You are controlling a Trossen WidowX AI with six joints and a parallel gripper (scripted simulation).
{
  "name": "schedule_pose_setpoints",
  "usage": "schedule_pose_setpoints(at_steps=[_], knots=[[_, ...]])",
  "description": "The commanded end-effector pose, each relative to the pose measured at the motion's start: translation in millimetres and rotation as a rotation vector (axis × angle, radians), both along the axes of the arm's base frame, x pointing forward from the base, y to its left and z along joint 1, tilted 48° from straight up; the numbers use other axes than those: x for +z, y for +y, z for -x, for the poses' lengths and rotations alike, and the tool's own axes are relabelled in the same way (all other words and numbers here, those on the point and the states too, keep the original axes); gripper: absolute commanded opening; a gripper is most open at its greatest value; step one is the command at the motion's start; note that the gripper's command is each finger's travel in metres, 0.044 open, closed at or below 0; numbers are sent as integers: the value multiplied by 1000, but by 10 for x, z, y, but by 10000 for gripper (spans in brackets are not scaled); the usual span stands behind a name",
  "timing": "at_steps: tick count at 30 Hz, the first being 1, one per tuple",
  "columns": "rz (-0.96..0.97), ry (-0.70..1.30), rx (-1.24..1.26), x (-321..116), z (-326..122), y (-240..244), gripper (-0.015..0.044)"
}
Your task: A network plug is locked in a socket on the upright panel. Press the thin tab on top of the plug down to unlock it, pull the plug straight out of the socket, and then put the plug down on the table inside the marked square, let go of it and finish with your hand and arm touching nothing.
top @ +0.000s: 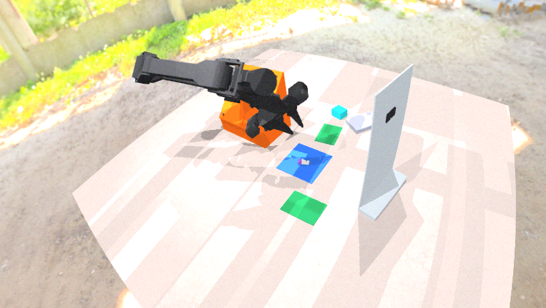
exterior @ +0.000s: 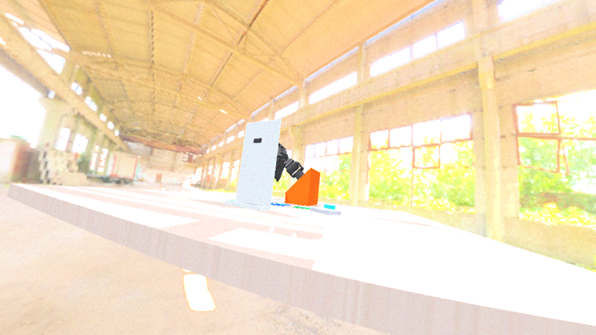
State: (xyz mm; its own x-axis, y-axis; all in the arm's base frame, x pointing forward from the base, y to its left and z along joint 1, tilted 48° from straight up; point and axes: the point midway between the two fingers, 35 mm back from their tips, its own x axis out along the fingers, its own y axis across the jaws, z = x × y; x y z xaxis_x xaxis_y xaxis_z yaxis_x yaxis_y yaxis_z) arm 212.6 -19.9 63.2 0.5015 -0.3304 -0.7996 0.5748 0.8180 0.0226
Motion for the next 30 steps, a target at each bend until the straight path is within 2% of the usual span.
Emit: schedule_pose_setpoints(at_steps=[1, 30], knots=[[-2, 4, -1, 15, -2, 25, 156], [-9, 14, -7, 527, 43, 603, 156]])
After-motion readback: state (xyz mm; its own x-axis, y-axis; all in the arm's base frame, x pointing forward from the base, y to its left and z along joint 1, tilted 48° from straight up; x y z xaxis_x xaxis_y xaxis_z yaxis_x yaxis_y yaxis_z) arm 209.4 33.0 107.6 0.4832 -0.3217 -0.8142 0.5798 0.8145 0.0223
